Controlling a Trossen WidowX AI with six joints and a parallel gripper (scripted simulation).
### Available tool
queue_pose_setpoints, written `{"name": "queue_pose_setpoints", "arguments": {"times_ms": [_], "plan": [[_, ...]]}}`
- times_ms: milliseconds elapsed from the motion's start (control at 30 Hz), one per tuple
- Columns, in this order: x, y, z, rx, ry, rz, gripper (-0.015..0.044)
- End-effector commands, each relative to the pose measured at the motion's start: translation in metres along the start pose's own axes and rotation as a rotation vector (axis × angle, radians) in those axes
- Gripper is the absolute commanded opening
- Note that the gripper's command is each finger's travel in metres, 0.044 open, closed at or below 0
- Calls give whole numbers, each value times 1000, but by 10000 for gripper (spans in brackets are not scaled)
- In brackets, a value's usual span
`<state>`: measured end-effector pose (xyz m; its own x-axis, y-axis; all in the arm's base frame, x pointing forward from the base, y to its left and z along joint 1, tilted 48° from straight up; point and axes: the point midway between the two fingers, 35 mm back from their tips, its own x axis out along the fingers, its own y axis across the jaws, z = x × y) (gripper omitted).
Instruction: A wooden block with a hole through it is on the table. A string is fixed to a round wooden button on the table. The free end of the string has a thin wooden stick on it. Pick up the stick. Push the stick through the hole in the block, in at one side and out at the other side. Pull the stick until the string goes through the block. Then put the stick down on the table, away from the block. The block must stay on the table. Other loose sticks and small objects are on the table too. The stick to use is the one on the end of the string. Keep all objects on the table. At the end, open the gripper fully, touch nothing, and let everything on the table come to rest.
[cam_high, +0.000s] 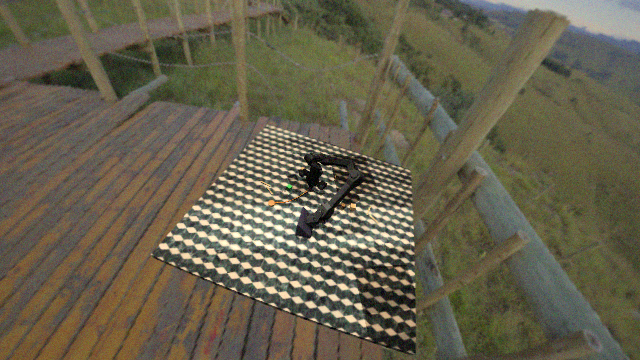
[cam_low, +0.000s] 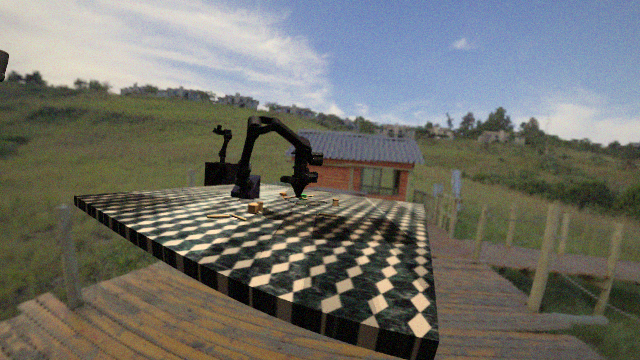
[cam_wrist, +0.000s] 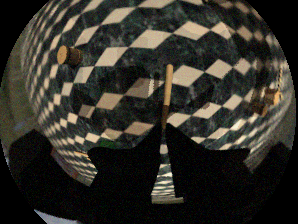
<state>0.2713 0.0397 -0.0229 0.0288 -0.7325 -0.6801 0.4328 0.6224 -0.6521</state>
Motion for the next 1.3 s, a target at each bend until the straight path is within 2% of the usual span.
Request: {"name": "queue_pose_setpoints", "arguments": {"times_ms": [0, 600, 933, 1267], "plan": [[-7, 0, 0, 6, 4, 2, 0], [-30, -1, -1, 6, 5, 1, 0], [-27, 0, -1, -6, 0, 1, 0], [-29, 10, -8, -306, 10, -7, 0]]}}
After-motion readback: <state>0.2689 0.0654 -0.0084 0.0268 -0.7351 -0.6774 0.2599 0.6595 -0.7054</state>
